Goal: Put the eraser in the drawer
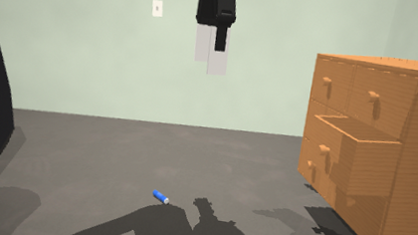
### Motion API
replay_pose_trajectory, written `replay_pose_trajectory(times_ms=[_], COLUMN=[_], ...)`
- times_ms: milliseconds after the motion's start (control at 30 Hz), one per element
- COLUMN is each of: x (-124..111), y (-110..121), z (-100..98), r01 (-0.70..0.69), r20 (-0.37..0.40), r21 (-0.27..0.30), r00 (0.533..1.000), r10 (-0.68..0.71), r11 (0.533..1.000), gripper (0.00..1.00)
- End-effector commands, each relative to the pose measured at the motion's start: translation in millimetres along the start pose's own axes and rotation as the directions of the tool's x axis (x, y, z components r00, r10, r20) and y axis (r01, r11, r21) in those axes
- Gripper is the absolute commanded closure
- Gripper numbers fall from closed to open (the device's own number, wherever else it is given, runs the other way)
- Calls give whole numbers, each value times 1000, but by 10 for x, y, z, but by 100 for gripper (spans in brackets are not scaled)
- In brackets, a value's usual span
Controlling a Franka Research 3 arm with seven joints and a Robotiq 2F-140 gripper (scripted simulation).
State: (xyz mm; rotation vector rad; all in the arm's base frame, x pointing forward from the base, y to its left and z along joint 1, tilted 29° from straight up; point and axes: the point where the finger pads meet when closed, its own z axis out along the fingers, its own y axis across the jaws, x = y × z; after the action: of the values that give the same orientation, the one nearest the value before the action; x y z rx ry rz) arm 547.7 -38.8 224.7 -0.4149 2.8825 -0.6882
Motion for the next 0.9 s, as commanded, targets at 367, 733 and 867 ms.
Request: replay_pose_trajectory(times_ms=[367,733,867], x=[-56,-67,-69], y=[-48,-56,-58], z=[-40,-48,-49], r01=[-31,-34,-35], r20=[16,20,20], r21=[18,22,23], r00=[999,999,999], r10=[31,34,34], r11=[999,999,999], gripper=[0,0,0])
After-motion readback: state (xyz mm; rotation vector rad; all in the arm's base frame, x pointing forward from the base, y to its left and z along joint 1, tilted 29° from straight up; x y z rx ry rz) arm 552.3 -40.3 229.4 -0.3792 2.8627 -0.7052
